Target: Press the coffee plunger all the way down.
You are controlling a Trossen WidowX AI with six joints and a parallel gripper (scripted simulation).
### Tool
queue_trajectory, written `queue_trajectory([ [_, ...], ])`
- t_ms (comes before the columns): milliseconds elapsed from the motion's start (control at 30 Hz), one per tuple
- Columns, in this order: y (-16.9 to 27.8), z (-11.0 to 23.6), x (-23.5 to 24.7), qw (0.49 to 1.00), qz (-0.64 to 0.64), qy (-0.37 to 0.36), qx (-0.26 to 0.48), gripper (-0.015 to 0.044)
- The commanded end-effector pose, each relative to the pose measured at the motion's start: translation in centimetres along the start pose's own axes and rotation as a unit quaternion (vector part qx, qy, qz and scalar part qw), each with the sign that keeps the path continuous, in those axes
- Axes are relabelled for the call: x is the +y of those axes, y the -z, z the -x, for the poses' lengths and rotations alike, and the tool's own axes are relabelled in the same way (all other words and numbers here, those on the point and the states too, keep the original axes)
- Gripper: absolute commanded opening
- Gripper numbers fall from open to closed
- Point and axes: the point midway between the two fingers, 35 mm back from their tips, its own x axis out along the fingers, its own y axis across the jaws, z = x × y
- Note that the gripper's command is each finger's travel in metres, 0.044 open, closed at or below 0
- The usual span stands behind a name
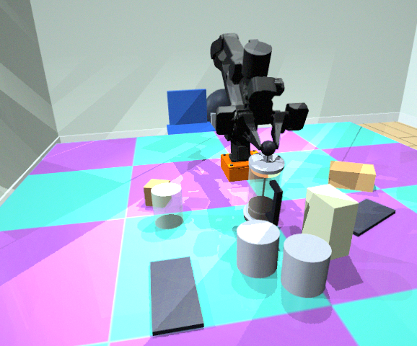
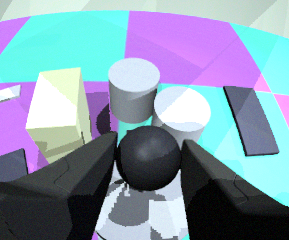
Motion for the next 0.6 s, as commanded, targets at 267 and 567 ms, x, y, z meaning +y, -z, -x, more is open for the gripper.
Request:
queue_trajectory([
  [267,-0.02,-0.05,0.00,1.000,0.000,0.000,0.000,0.0123],
  [567,-0.02,-0.05,0.00,1.000,0.000,0.000,0.000,0.0281],
])
